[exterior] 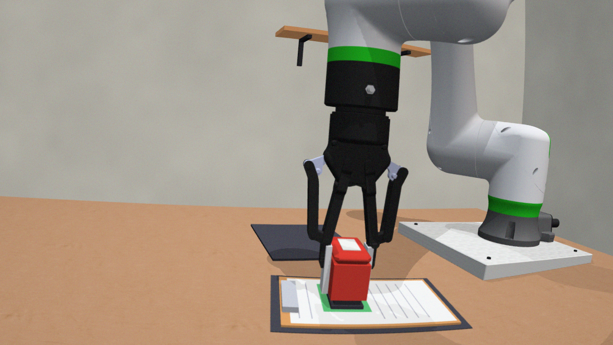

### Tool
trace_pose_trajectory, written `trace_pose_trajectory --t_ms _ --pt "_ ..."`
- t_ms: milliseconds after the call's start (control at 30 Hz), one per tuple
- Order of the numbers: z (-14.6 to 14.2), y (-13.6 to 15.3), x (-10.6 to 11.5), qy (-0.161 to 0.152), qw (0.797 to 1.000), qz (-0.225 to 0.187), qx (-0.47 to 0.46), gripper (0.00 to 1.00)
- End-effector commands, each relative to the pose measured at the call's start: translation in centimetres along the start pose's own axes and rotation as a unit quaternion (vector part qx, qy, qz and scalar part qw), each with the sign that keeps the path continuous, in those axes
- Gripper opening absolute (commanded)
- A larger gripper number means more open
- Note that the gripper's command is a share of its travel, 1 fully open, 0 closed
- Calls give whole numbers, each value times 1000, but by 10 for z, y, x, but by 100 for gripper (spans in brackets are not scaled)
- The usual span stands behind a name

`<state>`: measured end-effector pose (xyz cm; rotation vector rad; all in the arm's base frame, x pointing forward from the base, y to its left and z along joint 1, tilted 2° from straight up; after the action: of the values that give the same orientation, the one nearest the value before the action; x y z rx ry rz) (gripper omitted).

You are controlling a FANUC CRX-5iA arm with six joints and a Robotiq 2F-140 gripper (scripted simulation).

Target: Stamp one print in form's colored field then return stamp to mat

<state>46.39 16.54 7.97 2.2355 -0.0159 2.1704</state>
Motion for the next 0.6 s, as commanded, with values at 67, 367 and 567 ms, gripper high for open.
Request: trace_pose_trajectory --t_ms 67,367,567 --pt "0 0 0 0 1000 0 0 17" --pt "0 0 0 0 1000 0 0 17" --pt "0 0 9 0 1000 0 0 17"
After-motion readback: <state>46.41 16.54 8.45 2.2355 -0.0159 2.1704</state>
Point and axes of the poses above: the point where the finger pads meet when closed, its own x axis back along the fingers, its own z axis across the jaws, y = z × x, the point moved 7 cm from there along x, back along the fingers, and after that the axes turned 11 degrees about x, right-handed, at the moved point
